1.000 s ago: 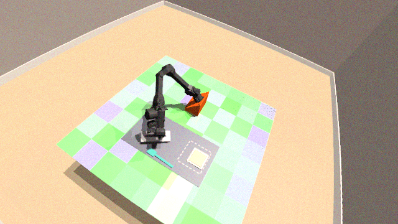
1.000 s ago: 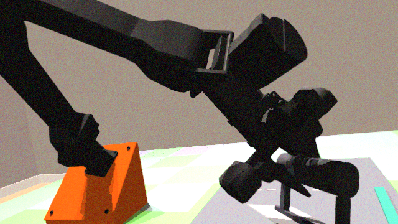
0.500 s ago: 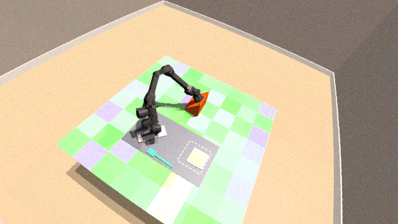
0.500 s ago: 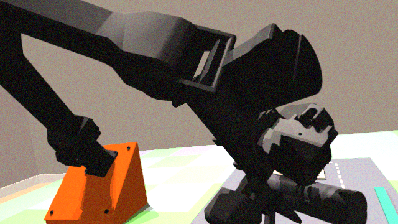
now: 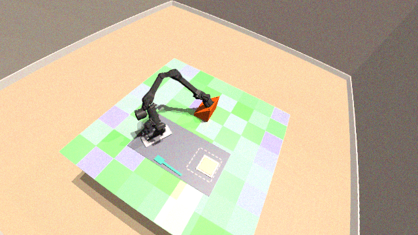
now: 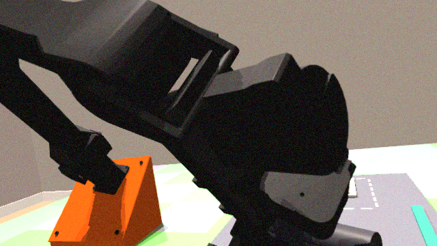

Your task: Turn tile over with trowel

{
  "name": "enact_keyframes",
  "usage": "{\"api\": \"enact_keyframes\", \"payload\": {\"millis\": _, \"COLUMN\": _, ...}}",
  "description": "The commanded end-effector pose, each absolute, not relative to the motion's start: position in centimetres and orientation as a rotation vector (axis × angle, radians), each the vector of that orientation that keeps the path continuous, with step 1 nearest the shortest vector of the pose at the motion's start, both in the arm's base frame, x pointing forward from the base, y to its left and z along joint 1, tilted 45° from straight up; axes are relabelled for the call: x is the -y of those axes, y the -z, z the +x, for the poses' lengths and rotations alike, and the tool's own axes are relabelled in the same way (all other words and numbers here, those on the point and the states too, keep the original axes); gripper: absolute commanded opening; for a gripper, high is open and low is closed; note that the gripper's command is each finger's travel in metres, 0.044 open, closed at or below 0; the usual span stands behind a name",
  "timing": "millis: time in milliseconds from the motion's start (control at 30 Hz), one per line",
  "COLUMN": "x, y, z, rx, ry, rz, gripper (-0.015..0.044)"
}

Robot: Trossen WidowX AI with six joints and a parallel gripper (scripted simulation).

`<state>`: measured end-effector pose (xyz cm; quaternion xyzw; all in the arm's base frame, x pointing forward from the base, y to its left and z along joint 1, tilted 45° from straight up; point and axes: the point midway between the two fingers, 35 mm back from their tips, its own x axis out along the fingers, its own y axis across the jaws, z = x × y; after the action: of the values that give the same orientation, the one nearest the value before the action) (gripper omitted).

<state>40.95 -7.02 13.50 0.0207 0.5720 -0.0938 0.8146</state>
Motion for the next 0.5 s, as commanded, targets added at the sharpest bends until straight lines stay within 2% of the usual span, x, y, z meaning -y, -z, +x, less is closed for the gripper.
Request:
{"api": "enact_keyframes", "payload": {"millis": 0, "x": 7.6, "y": -14.6, "z": 40.4, "rx": -1.257, "ry": 0.13, "rz": 0.032, "gripper": 0.0}}
{"api": "enact_keyframes", "payload": {"millis": 467, "x": 10.1, "y": -18.6, "z": 36.7, "rx": -1.361, "ry": -0.085, "rz": 0.038, "gripper": 0.0}}
